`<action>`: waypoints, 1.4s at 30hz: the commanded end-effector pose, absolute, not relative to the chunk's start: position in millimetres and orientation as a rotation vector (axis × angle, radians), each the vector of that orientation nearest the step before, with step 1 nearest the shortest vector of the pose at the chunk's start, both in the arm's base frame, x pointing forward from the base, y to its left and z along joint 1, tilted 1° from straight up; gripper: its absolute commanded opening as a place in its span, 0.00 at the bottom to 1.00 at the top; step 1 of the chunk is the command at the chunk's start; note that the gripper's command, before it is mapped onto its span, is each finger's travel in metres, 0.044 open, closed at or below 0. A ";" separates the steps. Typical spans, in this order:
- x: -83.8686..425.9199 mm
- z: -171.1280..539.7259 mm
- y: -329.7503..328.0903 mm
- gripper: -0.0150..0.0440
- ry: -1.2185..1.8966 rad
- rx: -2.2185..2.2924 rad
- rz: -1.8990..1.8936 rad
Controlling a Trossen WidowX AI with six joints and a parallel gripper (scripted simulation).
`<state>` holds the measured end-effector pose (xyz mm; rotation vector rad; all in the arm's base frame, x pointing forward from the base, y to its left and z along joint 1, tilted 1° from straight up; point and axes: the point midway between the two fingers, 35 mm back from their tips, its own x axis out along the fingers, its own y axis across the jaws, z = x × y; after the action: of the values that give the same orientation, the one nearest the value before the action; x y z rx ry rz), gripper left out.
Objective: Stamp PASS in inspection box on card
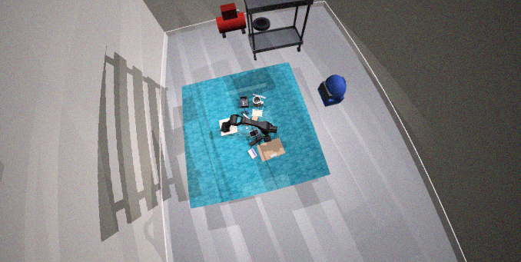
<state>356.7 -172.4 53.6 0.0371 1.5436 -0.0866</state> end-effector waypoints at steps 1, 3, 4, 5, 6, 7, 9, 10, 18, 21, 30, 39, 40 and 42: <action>355.4 45.3 -170.3 0.64 1.557 0.044 -0.076; 355.4 45.3 -170.3 0.64 1.557 0.044 -0.076; 355.4 45.3 -170.3 0.64 1.557 0.044 -0.076; 355.4 45.3 -170.3 0.64 1.557 0.044 -0.076; 355.4 45.3 -170.3 0.64 1.557 0.044 -0.076; 355.4 45.3 -170.3 0.64 1.557 0.044 -0.076; 355.4 45.3 -170.3 0.64 1.557 0.044 -0.076; 355.4 45.3 -170.3 0.64 1.557 0.044 -0.076; 356.7 53.6 -172.4 0.59 1.543 0.037 -0.087; 356.7 53.6 -172.4 0.55 1.543 0.037 -0.087; 356.7 53.6 -172.4 0.45 1.543 0.037 -0.087; 357.1 56.8 -172.3 0.25 1.542 0.035 -0.088; 357.1 57.3 -172.2 0.25 1.542 0.035 -0.088; 357.2 58.3 -172.2 0.25 1.542 0.035 -0.089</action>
<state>359.0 -172.0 57.0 0.0363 1.5335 -0.0845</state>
